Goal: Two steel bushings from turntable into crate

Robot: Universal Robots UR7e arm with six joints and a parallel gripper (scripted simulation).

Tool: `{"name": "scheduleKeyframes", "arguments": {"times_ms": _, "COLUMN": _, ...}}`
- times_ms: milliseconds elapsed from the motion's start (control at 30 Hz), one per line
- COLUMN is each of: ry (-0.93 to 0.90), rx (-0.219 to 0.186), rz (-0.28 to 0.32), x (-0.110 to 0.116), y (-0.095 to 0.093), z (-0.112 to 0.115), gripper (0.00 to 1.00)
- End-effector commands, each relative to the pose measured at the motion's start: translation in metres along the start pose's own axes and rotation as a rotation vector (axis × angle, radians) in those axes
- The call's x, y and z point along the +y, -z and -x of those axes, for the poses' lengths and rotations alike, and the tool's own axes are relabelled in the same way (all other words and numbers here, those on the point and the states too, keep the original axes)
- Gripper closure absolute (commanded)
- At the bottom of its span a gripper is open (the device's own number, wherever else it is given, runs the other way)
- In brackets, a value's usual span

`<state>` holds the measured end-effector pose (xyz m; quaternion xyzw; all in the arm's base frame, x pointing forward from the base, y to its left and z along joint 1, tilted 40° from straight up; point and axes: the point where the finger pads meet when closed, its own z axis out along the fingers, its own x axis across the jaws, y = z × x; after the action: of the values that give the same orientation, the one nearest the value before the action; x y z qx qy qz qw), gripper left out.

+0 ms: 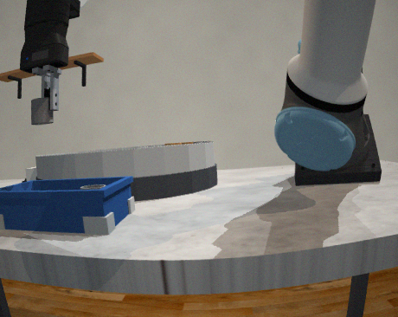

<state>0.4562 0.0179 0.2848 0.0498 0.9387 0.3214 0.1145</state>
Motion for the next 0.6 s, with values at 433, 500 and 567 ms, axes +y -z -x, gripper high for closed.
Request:
{"name": "scheduleKeyframes", "arguments": {"times_ms": 433, "ry": -0.002, "rx": 0.001, "rz": -0.003, "x": 0.01, "y": 0.0, "z": 0.008, "gripper": 1.0}}
{"name": "scheduleKeyframes", "arguments": {"times_ms": 500, "ry": -0.002, "rx": 0.001, "rz": -0.003, "x": 0.009, "y": -0.01, "z": 0.008, "gripper": 1.0}}
{"name": "scheduleKeyframes", "arguments": {"times_ms": 567, "ry": -0.002, "rx": 0.001, "rz": -0.003, "x": 0.009, "y": -0.021, "z": 0.008, "gripper": 1.0}}
